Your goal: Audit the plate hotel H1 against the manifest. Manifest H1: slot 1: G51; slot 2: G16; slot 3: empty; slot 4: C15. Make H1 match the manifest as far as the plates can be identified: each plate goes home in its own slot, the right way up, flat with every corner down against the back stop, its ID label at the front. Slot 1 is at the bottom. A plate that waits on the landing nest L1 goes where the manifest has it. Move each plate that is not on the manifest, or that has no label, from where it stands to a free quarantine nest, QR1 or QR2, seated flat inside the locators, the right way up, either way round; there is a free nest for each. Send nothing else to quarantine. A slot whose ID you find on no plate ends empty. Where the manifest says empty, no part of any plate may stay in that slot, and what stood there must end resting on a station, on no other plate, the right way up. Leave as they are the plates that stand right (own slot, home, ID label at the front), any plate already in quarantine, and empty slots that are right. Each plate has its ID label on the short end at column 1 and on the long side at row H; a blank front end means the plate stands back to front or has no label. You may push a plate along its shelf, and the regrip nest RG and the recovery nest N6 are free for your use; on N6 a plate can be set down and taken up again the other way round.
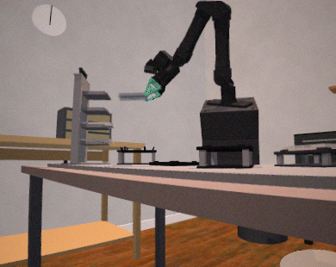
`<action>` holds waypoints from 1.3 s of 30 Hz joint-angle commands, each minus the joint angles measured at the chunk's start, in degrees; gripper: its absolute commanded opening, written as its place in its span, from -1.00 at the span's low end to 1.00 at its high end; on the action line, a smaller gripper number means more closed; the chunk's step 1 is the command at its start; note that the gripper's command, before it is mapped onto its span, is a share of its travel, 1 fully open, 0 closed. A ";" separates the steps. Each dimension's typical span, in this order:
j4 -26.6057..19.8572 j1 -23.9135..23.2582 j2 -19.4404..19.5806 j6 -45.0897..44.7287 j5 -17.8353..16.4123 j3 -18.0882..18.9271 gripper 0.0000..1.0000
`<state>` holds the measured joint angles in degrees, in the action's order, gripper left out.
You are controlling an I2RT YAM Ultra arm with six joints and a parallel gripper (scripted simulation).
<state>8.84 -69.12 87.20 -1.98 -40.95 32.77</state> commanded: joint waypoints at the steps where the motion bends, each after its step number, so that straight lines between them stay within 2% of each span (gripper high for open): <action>1: 1.49 -0.85 -1.10 -0.37 -0.45 0.10 0.72; 17: 2.66 -2.42 -3.19 -1.85 -1.59 -4.17 0.72; 39: 3.88 -2.22 -2.83 -1.66 -1.45 -4.91 0.72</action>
<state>10.76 -71.22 84.53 -3.81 -42.39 27.62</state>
